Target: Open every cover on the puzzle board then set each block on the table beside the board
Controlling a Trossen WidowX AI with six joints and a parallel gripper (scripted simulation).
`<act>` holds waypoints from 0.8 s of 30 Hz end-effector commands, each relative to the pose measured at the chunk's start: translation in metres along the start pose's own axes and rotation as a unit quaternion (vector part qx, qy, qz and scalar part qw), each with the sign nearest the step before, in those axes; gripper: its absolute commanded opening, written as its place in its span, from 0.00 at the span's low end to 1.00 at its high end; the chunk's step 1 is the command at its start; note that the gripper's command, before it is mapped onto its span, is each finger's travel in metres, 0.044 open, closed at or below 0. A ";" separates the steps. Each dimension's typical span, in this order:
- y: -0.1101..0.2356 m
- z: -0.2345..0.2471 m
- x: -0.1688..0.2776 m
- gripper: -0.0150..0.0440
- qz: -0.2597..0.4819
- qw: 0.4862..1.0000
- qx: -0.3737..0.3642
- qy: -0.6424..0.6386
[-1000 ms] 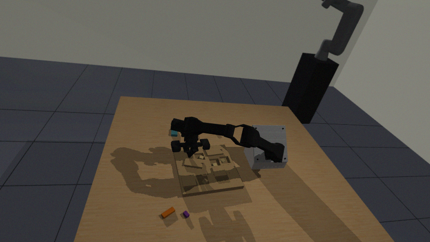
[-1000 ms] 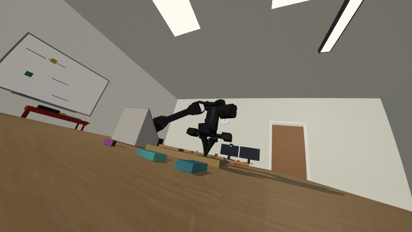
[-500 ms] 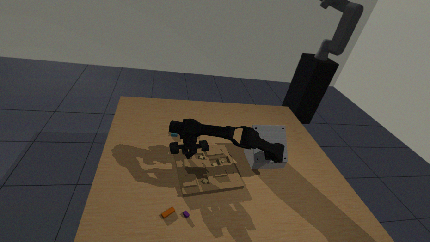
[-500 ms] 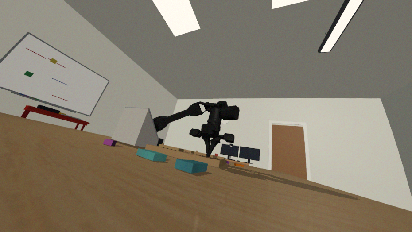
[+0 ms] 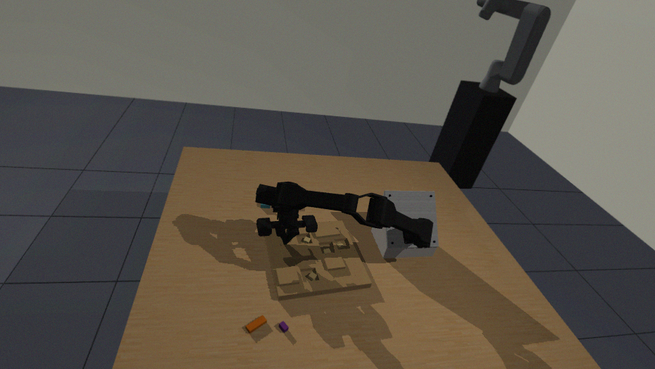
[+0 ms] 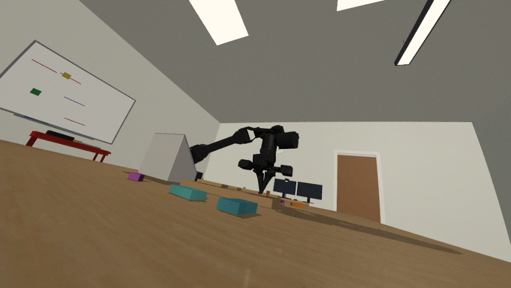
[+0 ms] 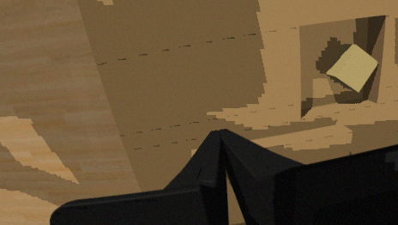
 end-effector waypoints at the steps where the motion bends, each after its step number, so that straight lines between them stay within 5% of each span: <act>1: 0.005 0.001 0.001 0.25 0.001 1.000 -0.001 0.003; 24: 0.035 0.002 0.001 0.25 0.000 1.000 -0.001 0.003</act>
Point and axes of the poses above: the point midway between the two fingers, 35 mm back from their tips, its own y axis back along the fingers, its own z axis across the jaws, x = y × z, the point moved 5 cm from there along y, back along the fingers, and after that the axes turned 5 degrees about -y, right-handed, at the moved point
